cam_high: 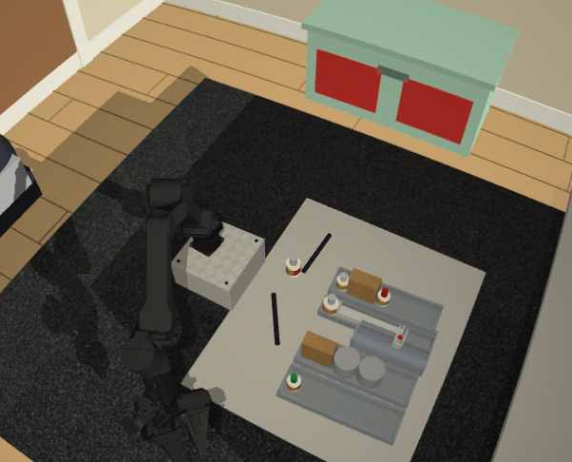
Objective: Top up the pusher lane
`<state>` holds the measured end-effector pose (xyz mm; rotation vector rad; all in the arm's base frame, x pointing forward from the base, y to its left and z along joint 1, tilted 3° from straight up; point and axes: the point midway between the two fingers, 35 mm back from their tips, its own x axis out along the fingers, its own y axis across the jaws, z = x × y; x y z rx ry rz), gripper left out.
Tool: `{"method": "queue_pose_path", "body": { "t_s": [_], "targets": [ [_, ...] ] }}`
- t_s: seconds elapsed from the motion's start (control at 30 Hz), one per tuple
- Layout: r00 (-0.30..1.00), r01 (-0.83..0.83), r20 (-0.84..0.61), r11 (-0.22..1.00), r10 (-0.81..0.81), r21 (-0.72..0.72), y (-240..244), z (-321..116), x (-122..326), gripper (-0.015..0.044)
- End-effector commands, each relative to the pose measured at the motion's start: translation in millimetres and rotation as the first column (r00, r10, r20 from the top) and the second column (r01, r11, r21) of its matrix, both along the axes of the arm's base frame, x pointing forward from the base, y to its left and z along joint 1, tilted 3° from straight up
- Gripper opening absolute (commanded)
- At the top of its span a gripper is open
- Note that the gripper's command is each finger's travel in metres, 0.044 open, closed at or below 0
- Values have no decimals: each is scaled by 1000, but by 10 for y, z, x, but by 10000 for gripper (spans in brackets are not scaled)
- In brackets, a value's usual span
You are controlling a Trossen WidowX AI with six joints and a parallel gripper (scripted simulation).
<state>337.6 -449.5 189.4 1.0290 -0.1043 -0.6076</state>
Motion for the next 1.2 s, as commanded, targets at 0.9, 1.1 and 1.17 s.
{"method": "queue_pose_path", "body": {
  "t_s": [0.9, 1.1, 1.17],
  "targets": [
    [321, -612, -679, 692, 660, 382, 4443, -1249, 278, 440],
    [-21, -721, -778, 530, 628, 447, 5084, -1399, -422, 440],
    [-141, -748, -800, 466, 583, 472, 5236, -1433, -701, 440]
  ]
}}
